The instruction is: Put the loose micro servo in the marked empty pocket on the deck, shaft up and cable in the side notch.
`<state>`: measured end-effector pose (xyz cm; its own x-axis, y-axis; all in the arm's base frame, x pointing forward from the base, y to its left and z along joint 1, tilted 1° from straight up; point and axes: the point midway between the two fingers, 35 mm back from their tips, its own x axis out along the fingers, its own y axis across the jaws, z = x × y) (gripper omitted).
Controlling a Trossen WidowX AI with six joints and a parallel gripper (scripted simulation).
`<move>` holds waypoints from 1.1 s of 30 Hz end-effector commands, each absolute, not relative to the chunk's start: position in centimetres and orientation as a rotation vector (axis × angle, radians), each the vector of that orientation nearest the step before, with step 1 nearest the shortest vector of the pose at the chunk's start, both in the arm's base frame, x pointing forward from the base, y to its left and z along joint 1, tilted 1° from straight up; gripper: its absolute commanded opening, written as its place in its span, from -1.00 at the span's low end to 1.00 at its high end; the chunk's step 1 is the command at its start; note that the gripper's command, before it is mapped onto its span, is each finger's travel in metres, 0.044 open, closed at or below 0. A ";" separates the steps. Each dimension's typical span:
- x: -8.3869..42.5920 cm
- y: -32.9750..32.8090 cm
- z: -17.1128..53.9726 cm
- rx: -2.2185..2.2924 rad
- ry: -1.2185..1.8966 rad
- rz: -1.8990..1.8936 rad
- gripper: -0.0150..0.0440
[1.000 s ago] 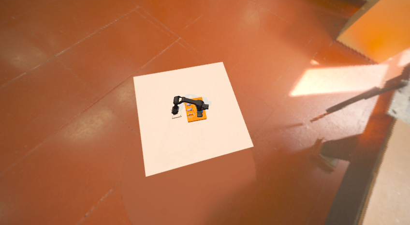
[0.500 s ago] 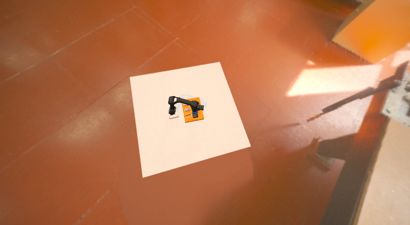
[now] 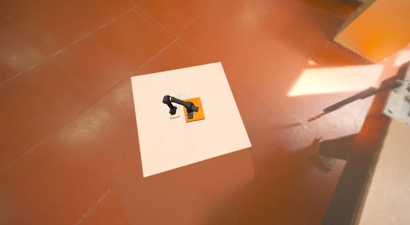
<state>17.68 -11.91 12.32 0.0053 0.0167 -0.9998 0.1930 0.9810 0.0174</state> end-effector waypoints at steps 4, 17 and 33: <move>16.2 -11.7 12.4 0.159 1.556 -0.143 -0.49; 16.4 -11.7 10.6 0.159 1.556 -0.143 -0.49; 16.4 -11.7 10.3 0.159 1.556 -0.143 -0.49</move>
<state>16.36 -11.65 10.44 0.0096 0.0119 -0.9999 0.1931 0.9811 0.0136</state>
